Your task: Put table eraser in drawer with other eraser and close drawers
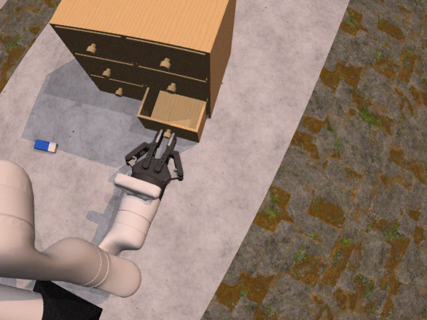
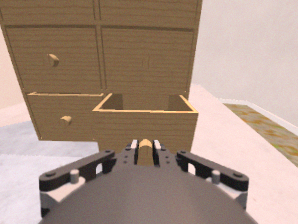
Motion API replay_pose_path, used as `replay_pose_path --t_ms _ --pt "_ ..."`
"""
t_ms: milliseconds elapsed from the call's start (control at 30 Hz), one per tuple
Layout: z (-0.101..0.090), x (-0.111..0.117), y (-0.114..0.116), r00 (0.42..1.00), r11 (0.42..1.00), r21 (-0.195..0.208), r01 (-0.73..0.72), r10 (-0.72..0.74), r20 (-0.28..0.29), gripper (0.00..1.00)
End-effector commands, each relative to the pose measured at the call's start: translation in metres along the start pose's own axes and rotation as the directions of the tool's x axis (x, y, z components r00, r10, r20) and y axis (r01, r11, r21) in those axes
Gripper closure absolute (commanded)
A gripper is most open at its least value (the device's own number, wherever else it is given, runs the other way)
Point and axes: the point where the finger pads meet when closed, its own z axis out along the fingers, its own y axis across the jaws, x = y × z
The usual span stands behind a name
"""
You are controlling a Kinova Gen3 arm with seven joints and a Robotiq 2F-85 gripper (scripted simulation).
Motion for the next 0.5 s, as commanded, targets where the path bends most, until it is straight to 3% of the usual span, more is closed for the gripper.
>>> replay_pose_path --t_ms 0,100,467 --pt "-0.0022 -0.0002 -0.0012 1.0 1.0 0.004 0.008 -0.008 -0.002 0.75" --pt "-0.002 0.0 -0.0012 1.0 1.0 0.004 0.008 -0.008 -0.002 0.67" --pt "-0.0072 -0.0017 -0.001 1.0 1.0 0.003 0.006 -0.006 -0.003 0.67"
